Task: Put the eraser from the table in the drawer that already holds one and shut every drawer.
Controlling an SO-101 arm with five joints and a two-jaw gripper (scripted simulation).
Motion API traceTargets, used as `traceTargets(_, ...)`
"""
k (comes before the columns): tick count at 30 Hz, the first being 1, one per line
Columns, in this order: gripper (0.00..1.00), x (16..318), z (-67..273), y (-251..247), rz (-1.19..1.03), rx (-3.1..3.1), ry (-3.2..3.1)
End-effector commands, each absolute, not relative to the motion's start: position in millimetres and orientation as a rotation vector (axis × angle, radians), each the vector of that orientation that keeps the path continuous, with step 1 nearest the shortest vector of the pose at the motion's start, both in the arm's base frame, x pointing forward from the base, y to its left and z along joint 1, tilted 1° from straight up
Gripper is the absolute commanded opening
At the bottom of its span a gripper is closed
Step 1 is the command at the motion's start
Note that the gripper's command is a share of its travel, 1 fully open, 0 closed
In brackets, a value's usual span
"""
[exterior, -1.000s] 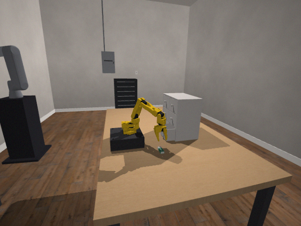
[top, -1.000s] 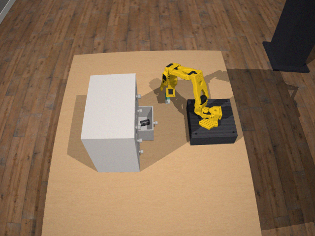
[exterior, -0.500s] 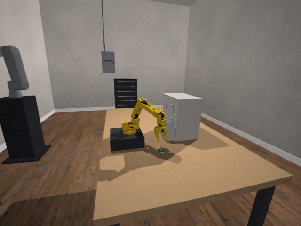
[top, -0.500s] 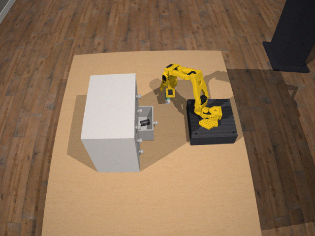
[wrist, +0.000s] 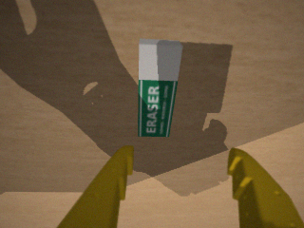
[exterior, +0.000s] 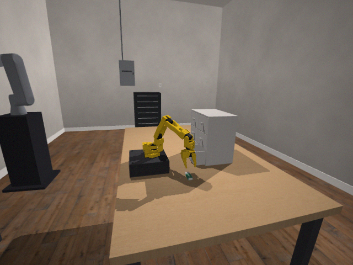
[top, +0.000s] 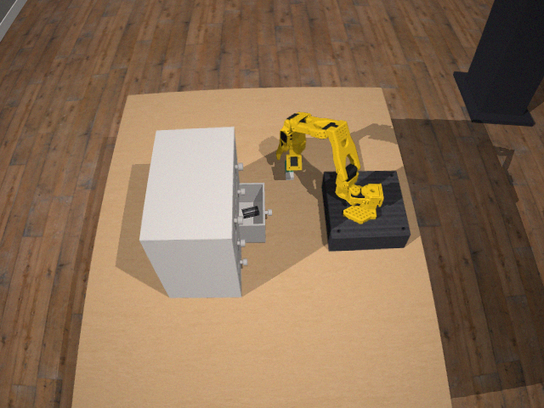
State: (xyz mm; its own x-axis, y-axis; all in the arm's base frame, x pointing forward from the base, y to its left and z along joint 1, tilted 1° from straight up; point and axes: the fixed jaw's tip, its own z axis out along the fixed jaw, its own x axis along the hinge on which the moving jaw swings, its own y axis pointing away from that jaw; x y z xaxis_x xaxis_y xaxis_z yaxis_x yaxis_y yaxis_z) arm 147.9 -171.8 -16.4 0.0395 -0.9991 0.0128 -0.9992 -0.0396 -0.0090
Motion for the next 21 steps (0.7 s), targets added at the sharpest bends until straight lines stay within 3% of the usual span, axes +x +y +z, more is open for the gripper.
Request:
traceTargets(1, 0.27, 143.2, -22.9, -169.4, -0.014, 2.267, -2.176)
traceTargets(21, 0.27, 139.8, -27.0, -167.4, -0.014, 2.267, -2.176)
